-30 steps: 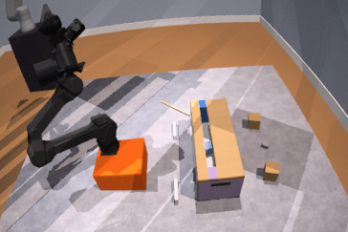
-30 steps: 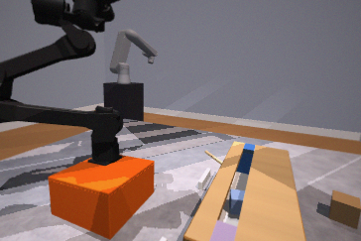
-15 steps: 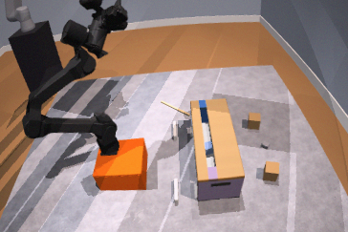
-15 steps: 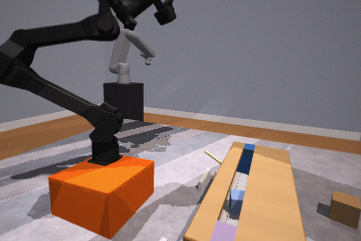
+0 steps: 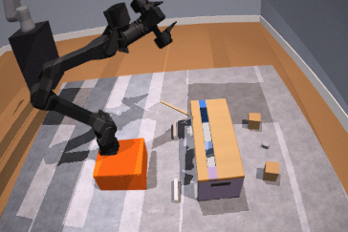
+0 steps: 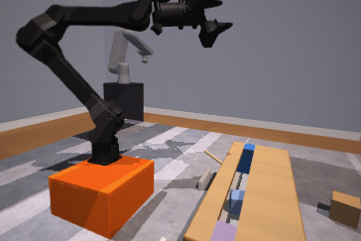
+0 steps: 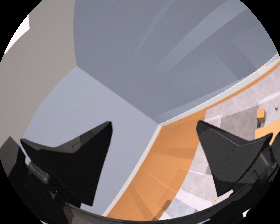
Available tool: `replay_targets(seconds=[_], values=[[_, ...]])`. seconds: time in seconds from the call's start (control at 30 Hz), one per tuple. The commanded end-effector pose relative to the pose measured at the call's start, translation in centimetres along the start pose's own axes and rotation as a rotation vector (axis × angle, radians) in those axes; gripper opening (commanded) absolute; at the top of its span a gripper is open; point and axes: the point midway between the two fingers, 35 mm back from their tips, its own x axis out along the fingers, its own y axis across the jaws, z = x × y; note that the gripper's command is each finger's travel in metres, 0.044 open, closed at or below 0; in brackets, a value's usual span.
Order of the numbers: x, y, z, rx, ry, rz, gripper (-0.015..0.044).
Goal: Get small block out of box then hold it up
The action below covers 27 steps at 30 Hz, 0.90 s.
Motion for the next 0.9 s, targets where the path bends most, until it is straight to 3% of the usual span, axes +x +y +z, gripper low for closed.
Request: replay_targets(seconds=[0.0,0.23,0.5,0.7,0.87], values=[[2.6,-7.6,0.2,-0.355,0.094,-0.324,0.04],[2.8,-15.6,-0.3,-0.703,0.349,-0.609,0.04],[0.5,-23.9,-1.1,-1.056,0.832,-0.81,0.04],[-2.8,-28.8,-1.8,-1.247,1.314,-0.807,0.04],[-6.2,-31.9,-2.2,-1.331,1.77,-0.653,0.04]])
